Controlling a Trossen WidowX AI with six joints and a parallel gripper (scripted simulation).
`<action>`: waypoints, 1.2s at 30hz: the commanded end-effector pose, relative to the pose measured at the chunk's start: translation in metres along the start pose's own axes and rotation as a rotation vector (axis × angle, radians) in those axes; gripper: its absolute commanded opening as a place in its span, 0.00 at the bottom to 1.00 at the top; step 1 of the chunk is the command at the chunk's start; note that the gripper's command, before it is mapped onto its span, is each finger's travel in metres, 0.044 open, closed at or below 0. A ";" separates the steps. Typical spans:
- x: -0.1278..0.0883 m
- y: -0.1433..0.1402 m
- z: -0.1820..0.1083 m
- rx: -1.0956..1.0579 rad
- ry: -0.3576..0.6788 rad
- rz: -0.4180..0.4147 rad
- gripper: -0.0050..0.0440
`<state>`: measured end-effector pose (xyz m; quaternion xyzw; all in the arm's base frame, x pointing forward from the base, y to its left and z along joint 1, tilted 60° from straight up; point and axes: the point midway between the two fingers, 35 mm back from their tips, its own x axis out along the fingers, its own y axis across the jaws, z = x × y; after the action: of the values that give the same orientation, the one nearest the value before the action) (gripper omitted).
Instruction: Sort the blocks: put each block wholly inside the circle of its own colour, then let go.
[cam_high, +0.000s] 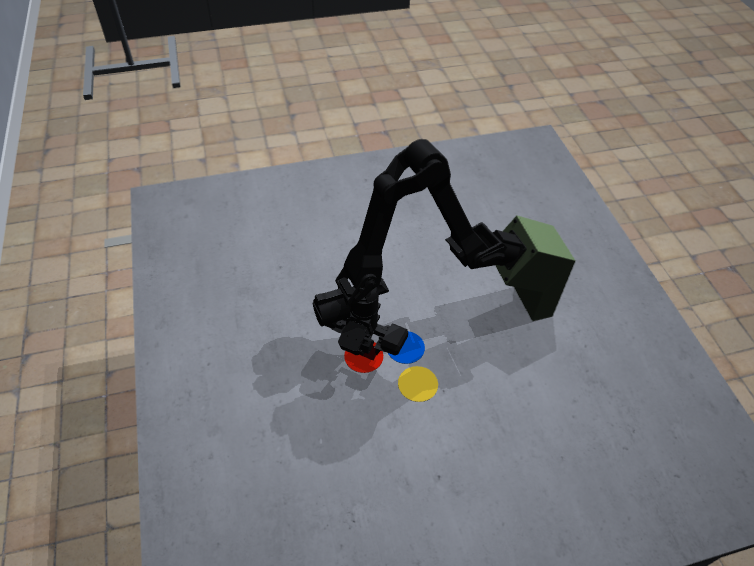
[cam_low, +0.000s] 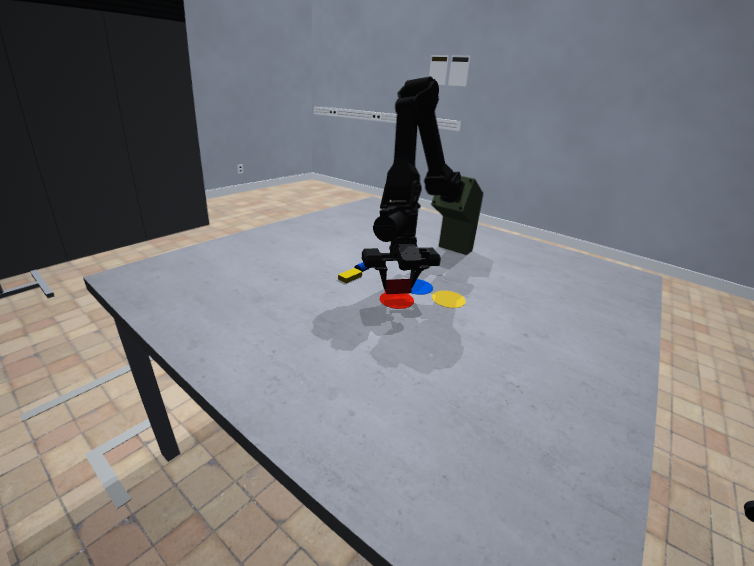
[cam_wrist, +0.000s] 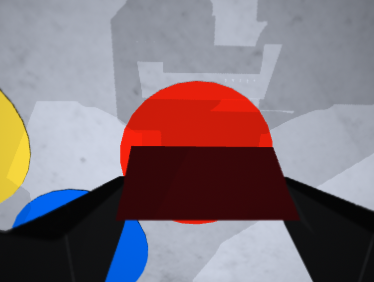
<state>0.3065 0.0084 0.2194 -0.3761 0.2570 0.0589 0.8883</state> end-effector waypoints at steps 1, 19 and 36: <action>0.005 -0.003 0.002 0.000 -0.009 -0.008 0.65; 0.017 -0.003 0.002 0.001 -0.011 -0.010 0.65; 0.016 -0.004 0.003 0.002 -0.014 -0.012 0.84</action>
<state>0.3241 0.0064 0.2065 -0.3764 0.2608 0.0603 0.8869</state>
